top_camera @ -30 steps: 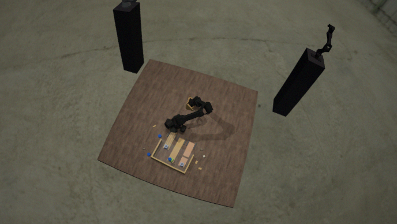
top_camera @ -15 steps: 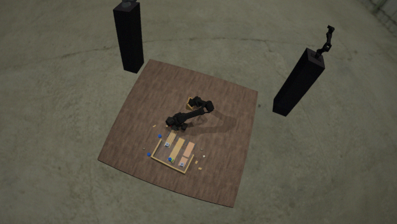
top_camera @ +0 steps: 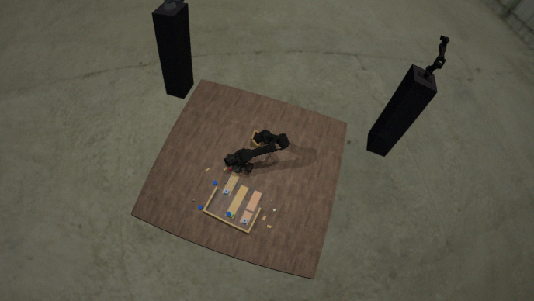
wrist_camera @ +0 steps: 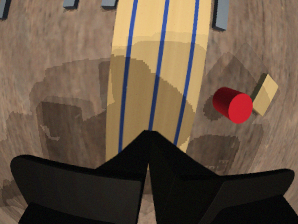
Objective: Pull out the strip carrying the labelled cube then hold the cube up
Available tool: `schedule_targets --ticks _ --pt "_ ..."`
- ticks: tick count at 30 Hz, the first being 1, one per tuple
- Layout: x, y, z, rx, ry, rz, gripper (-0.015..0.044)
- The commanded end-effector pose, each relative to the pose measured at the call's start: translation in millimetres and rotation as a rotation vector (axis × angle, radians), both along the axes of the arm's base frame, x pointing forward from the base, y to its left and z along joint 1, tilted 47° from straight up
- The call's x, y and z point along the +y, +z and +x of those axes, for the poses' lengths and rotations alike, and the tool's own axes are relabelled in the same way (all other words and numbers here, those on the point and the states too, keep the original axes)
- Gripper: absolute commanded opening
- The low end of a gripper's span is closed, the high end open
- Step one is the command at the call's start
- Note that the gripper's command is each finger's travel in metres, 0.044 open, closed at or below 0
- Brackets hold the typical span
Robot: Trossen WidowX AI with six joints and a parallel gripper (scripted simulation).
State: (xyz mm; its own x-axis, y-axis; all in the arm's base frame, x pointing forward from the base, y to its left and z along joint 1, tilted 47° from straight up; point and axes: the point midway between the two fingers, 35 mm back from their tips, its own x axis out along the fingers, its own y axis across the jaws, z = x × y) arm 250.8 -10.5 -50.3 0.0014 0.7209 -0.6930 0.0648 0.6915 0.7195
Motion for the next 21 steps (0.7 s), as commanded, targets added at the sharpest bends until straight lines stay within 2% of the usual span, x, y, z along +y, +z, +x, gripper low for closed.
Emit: schedule_targets --ticks 1,21 --pt "6.3 -2.7 -14.0 0.028 0.022 0.002 0.0000" --pt "7.4 -0.2 -42.7 0.029 0.022 0.002 0.0000"
